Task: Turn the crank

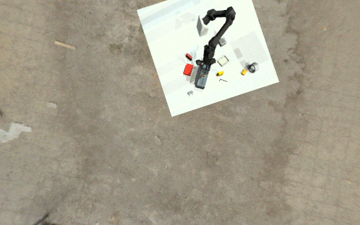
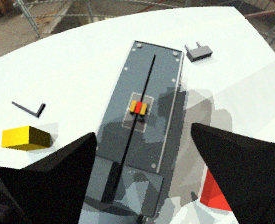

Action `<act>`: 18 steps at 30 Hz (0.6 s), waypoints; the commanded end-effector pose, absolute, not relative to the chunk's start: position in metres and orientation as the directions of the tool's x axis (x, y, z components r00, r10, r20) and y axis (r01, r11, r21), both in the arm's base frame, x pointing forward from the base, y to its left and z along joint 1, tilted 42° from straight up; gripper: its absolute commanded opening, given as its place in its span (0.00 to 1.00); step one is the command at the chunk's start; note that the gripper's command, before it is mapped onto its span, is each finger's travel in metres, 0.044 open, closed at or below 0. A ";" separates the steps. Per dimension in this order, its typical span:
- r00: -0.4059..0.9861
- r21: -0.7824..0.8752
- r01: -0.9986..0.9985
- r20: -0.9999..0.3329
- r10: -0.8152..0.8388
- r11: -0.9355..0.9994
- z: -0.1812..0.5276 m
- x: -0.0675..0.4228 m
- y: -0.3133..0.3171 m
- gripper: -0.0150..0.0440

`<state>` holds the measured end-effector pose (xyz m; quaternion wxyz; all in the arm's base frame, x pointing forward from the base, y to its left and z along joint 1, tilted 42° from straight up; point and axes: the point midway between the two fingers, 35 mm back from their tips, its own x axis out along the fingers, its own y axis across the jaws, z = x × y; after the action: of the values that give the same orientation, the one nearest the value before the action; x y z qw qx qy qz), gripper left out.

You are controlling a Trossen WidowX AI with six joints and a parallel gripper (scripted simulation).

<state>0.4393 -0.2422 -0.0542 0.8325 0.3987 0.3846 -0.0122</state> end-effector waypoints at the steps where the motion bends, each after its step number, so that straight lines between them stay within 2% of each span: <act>1: 0.704 0.654 0.327 -0.650 0.286 0.682 -0.054 0.439 -0.242 0.73; 12: 0.704 0.654 0.327 -0.650 0.286 0.682 -0.054 0.439 -0.242 0.25; 18: 0.704 0.654 0.327 -0.650 0.286 0.682 -0.054 0.439 -0.242 0.25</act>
<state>0.4393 -0.2422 -0.0542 0.8324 0.3988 0.3845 -0.0121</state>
